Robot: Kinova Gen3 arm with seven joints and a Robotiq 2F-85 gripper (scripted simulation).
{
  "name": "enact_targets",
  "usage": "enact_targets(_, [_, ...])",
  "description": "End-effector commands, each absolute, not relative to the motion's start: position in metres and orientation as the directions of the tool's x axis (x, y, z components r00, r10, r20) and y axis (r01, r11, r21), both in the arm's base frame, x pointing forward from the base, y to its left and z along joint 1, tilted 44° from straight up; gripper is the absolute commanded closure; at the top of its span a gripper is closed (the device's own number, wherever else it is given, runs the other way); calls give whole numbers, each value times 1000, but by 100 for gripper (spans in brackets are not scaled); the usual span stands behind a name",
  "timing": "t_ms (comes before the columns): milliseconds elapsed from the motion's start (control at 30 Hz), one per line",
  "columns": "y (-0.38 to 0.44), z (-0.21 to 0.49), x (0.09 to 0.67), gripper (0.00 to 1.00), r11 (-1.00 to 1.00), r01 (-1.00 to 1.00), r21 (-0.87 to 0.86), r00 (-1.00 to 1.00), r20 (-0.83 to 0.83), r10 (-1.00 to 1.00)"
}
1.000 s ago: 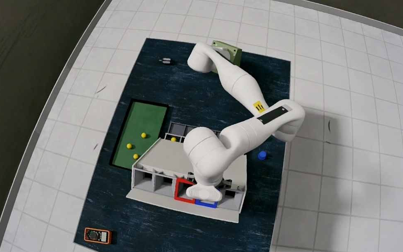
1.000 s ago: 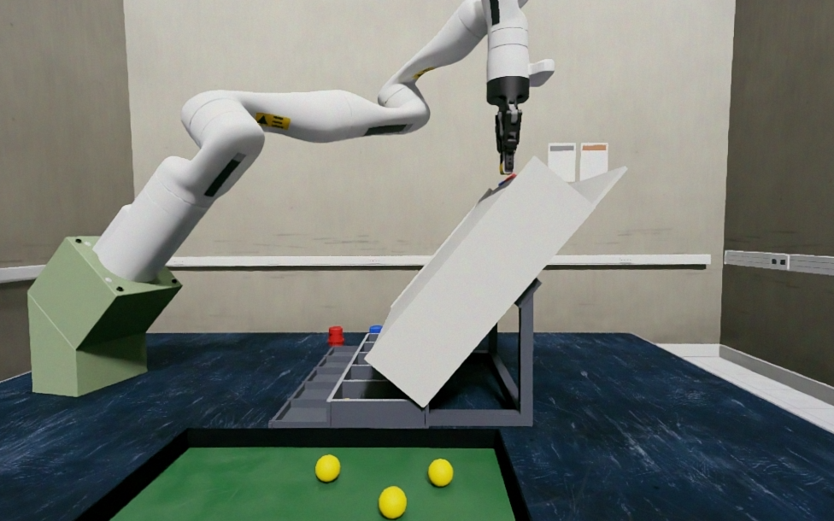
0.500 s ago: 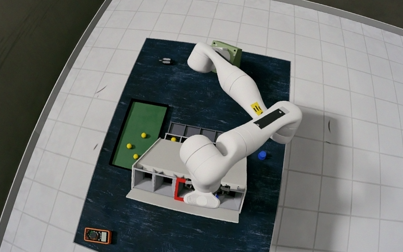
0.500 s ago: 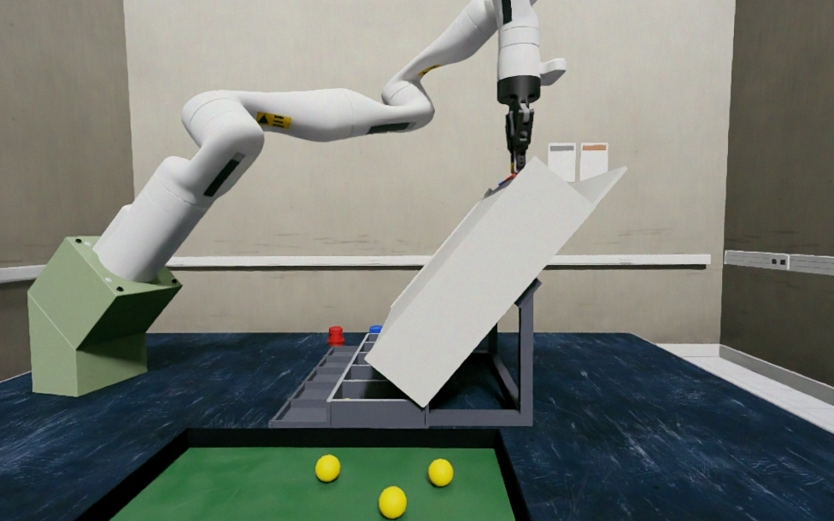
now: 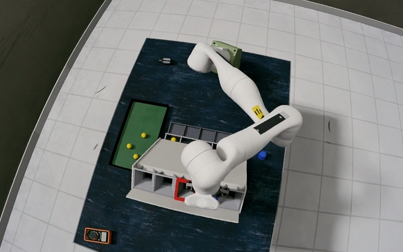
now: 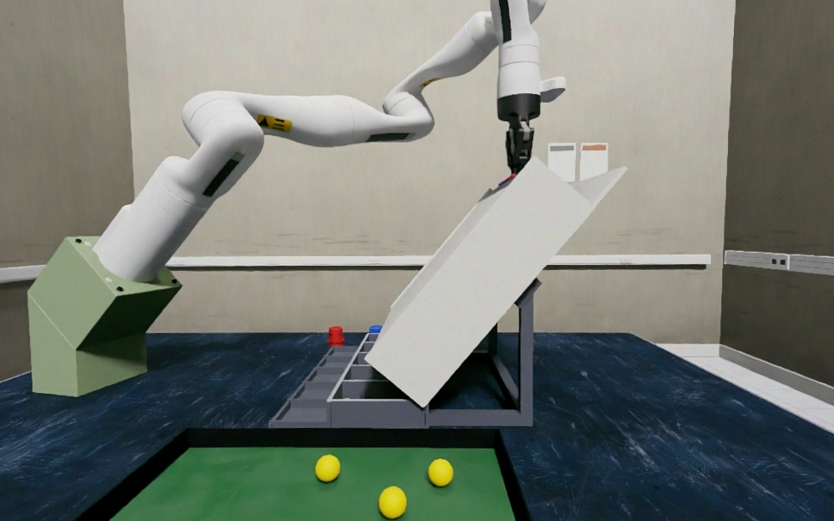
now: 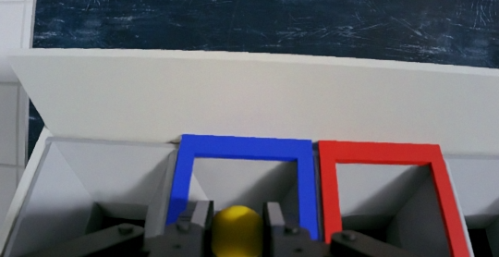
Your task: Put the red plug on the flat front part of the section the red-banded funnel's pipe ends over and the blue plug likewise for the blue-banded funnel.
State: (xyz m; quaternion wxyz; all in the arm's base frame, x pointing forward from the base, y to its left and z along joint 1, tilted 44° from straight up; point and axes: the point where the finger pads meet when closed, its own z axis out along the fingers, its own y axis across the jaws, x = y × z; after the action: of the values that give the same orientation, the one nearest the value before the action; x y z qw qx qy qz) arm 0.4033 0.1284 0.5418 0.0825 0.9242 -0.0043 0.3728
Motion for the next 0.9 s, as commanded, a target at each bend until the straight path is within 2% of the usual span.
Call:
enact_targets(0, [128, 542, 403, 100, -986, -69, 149, 721, 691, 54])
enact_targets(33, [128, 542, 403, 100, -986, -69, 149, 721, 691, 54])
enact_targets(67, [128, 542, 403, 0, -986, -69, 149, 721, 691, 54])
enact_targets(867, [128, 542, 403, 0, -986, -69, 149, 721, 691, 54])
